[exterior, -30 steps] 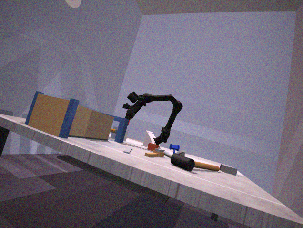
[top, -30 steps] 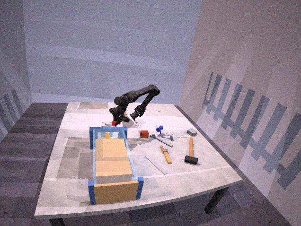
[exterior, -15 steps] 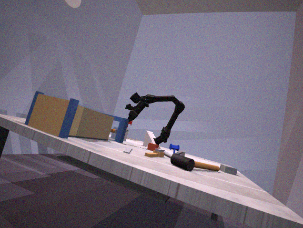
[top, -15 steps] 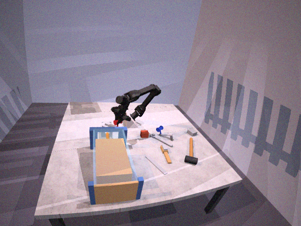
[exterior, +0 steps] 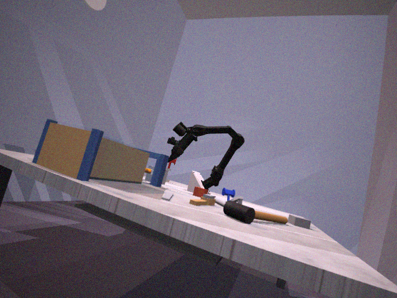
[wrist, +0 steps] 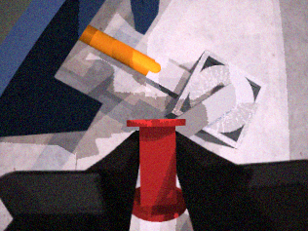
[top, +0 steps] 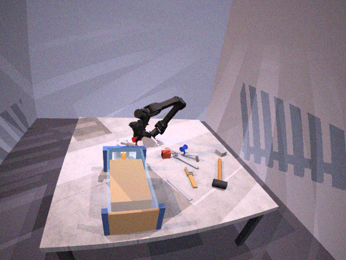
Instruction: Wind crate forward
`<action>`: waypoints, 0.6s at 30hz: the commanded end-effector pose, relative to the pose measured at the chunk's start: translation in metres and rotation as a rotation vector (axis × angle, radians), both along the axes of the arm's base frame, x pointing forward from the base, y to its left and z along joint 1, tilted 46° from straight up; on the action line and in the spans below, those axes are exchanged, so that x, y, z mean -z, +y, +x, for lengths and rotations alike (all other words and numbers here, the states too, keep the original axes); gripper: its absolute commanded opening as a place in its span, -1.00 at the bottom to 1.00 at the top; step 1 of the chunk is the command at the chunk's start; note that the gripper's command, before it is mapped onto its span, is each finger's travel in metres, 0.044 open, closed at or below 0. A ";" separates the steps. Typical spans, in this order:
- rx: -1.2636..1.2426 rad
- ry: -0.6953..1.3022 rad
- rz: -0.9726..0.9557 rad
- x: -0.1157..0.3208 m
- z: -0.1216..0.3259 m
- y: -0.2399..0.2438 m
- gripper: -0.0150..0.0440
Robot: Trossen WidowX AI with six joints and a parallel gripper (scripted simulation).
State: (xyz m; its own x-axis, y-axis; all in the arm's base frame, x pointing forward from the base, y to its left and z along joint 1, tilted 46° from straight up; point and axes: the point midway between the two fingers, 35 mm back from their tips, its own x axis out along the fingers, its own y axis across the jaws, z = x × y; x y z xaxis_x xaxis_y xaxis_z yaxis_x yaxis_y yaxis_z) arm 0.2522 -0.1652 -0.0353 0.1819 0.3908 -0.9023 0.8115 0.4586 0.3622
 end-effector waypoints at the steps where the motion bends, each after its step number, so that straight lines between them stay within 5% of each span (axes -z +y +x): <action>1: -0.005 0.023 0.013 0.000 -0.012 0.005 -0.49; 18: -0.005 0.025 0.013 -0.004 -0.036 0.006 -0.49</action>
State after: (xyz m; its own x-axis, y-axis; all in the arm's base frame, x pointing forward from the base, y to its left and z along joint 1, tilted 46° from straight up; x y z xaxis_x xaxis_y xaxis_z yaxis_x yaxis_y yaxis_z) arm 0.2318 -0.1625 -0.0303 0.1902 0.3958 -0.8984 0.8044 0.4618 0.3738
